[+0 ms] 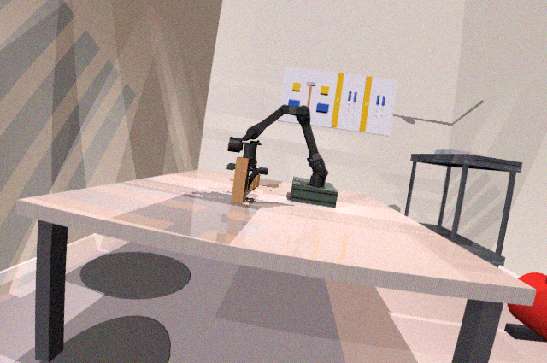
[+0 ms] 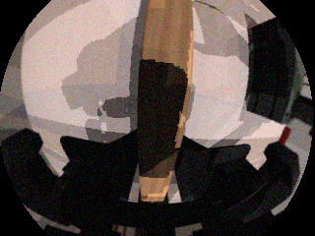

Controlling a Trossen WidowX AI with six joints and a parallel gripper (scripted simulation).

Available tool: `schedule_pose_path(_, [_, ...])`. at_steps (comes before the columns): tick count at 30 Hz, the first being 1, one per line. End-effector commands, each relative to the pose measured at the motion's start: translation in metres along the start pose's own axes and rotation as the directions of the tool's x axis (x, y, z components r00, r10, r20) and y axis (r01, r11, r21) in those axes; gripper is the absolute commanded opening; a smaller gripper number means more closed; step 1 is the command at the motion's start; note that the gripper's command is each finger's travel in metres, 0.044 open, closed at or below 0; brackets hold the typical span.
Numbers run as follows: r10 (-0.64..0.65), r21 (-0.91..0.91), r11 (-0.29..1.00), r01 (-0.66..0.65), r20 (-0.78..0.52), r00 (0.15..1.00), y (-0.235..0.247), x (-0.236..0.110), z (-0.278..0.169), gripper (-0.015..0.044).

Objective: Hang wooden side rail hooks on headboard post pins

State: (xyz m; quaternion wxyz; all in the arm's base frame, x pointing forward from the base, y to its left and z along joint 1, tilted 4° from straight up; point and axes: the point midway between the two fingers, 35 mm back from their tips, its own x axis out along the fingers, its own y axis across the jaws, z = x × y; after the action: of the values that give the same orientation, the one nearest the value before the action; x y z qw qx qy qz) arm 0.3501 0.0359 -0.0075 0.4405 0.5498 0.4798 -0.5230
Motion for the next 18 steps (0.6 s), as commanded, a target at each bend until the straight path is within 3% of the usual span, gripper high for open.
schedule_pose_path(1, [0.006, -0.002, 1.000, -0.006, -0.005, 1.000, 0.0004, -0.0011, -0.0019, 0.0000])
schedule_pose_path(18, [0.006, -0.002, 1.000, -0.006, -0.005, 1.000, -0.0012, -0.0030, -0.0038, 0.0000])
